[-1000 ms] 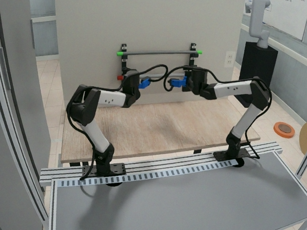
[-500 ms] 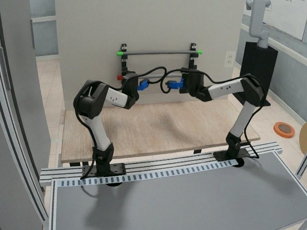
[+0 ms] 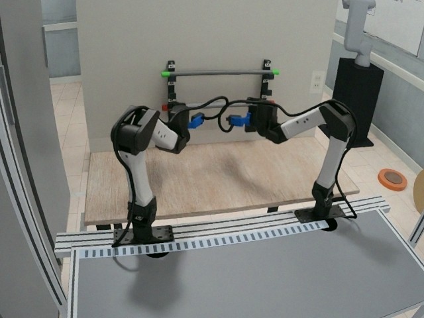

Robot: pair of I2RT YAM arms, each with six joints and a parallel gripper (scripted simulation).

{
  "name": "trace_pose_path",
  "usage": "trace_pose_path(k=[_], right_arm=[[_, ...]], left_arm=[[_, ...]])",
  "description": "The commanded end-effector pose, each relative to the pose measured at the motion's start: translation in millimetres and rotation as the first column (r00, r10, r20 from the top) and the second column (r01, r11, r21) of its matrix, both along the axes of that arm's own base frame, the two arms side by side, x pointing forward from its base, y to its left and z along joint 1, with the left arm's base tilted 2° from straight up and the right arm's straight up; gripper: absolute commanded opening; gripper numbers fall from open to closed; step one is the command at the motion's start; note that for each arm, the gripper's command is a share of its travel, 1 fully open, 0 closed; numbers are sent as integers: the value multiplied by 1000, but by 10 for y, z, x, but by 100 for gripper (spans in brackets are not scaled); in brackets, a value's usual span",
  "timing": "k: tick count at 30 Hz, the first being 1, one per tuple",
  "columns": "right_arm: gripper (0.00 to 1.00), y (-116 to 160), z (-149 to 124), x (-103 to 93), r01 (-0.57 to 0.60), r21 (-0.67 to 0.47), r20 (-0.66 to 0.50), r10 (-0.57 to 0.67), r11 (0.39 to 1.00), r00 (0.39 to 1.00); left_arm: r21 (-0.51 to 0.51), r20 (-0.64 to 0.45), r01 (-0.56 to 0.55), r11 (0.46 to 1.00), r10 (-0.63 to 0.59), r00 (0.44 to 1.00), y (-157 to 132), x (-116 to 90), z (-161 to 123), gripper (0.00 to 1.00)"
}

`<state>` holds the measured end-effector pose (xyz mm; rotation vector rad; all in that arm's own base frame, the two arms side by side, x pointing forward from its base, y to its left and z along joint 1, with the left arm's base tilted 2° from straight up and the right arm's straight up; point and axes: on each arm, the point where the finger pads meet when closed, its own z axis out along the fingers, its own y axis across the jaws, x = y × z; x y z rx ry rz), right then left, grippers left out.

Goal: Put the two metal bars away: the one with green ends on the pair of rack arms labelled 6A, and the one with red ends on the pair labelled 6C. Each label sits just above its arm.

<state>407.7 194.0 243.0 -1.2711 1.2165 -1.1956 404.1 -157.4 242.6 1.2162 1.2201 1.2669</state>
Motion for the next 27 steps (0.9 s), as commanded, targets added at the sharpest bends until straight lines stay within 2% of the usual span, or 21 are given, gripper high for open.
trace_pose_path(k=[1,27], right_arm=[[100,11,34,96,-9,27,42,8,1000,999],[100,-403,197,107,-9,27,42,8,1000,999]], left_arm=[[-18,22,24,1000,-24,999,-57,95,-42,100],[-18,22,24,1000,-24,999,-473,100,61,100]])
